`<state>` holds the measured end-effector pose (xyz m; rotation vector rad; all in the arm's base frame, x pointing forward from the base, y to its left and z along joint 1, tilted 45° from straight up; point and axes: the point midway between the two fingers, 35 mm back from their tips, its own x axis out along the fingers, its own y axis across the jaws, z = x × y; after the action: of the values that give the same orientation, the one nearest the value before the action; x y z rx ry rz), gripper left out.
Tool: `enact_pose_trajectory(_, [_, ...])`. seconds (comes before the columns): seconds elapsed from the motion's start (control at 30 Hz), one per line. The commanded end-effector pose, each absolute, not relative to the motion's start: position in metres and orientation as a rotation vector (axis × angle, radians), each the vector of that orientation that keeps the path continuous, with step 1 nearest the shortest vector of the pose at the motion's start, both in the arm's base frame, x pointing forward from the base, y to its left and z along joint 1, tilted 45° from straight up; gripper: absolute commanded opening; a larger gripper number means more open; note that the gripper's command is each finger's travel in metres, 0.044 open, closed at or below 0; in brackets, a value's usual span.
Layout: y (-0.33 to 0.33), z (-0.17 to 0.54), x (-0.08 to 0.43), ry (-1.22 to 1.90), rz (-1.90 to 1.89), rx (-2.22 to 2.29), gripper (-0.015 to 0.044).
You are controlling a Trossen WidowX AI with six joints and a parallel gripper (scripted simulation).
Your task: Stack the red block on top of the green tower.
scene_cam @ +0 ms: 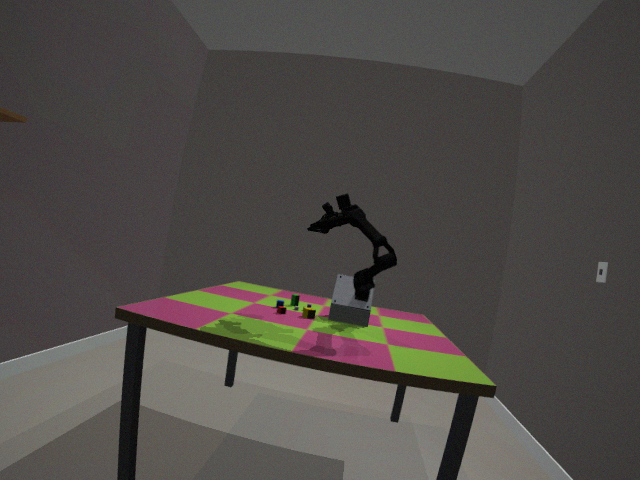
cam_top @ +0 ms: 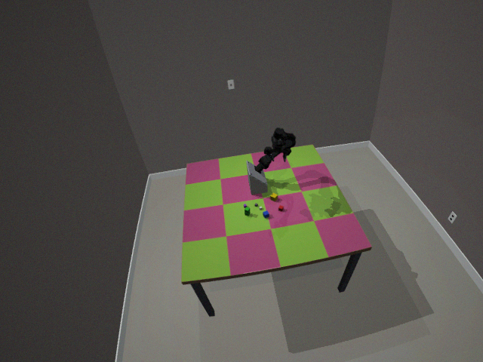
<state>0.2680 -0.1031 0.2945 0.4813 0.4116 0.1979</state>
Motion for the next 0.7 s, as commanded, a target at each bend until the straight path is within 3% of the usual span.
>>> enact_pose_trajectory(0.0, [-0.103, 0.294, 0.269, 0.415, 0.200, 0.479, 0.0426])
enact_pose_trajectory(0.67, [-0.018, 0.209, 0.341, 0.903, 0.365, 0.824, 0.0440])
